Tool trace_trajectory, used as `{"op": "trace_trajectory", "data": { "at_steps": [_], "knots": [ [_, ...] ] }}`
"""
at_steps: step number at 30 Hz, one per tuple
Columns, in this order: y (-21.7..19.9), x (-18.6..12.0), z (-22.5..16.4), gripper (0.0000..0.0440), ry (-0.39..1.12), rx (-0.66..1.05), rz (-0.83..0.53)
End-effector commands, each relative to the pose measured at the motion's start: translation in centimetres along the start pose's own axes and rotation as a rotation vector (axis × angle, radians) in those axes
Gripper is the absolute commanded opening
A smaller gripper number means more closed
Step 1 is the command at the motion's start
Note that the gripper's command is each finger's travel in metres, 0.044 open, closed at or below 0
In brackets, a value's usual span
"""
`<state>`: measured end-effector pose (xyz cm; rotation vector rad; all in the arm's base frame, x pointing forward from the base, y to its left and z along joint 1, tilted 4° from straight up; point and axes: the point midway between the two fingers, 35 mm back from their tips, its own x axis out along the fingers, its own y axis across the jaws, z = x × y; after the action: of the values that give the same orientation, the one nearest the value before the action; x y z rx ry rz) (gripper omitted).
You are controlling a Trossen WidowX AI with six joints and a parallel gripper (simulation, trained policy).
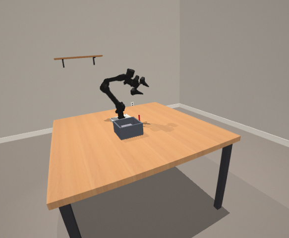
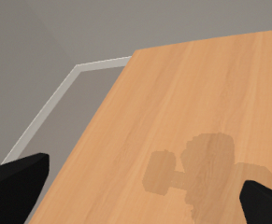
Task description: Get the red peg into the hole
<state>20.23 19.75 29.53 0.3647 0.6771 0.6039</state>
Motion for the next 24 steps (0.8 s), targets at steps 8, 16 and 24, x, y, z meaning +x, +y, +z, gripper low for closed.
{"op": "trace_trajectory", "data": {
  "at_steps": [8, 16, 24],
  "knots": [
    [-4.8, 1.0, -4.2, 0.0440, 0.172, 0.244, -0.230],
    [-7.5, 1.2, -7.7, 0.0440, 0.297, 0.415, -0.410],
    [-9.6, 1.0, -11.3, 0.0440, 0.416, 0.567, -0.610]
  ]
}}
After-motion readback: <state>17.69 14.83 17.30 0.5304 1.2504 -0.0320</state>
